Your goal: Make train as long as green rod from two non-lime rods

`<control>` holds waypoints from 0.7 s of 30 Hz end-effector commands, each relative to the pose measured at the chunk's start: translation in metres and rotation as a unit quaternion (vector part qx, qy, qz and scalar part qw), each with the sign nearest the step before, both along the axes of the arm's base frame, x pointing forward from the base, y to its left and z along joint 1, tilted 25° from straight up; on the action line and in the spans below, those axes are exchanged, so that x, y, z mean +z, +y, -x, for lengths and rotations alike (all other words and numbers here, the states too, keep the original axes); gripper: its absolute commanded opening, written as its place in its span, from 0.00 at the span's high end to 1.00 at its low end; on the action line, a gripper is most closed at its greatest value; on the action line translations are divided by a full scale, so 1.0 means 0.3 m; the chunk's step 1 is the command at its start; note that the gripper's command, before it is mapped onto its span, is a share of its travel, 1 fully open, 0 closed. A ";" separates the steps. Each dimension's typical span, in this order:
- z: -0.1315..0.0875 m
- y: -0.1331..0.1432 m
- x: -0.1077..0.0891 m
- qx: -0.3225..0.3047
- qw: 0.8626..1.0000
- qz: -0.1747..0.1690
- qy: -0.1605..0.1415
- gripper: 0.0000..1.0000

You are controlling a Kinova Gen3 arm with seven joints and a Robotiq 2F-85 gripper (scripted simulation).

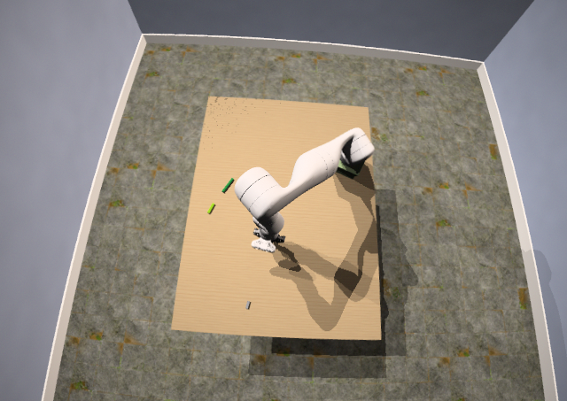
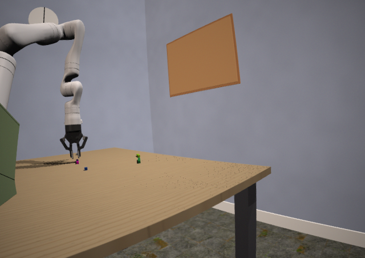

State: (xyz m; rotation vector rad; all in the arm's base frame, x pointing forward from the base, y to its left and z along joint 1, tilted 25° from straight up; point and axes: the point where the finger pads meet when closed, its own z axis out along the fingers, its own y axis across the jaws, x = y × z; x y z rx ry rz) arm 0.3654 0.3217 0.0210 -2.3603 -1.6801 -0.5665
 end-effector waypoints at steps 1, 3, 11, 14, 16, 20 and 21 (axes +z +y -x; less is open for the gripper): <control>-0.013 -0.016 0.058 -0.004 1.000 -0.004 -0.007 0.76; -0.007 -0.026 0.082 -0.004 1.000 -0.004 -0.007 0.76; 0.008 -0.052 0.144 -0.004 1.000 -0.004 -0.007 0.76; 0.014 -0.062 0.170 -0.004 1.000 -0.004 -0.007 0.76; 0.017 -0.068 0.184 -0.004 1.000 -0.004 -0.007 0.76; 0.022 -0.077 0.206 -0.004 1.000 -0.004 -0.007 0.76; 0.023 -0.079 0.210 -0.004 1.000 -0.004 -0.007 0.76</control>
